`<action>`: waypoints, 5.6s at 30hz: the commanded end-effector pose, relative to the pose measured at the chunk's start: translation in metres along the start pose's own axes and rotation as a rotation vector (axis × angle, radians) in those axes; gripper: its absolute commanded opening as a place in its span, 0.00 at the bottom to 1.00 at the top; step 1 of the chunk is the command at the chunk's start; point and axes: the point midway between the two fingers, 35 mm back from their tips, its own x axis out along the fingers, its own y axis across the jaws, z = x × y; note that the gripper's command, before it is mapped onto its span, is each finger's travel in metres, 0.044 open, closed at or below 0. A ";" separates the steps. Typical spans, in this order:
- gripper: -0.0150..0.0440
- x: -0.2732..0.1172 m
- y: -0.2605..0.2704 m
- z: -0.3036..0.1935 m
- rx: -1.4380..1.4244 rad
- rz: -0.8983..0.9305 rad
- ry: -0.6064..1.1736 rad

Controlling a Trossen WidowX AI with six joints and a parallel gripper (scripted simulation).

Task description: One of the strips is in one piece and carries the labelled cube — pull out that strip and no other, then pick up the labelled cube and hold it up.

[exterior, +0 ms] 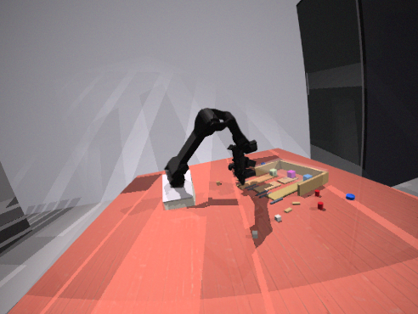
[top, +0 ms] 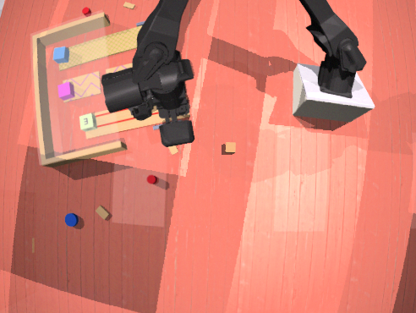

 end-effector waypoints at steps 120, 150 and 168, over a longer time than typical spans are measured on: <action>0.25 -0.036 -0.002 -0.119 -0.013 0.001 0.021; 1.00 -0.052 -0.003 -0.022 -0.027 0.000 0.020; 1.00 -0.059 -0.007 0.047 -0.024 0.000 0.017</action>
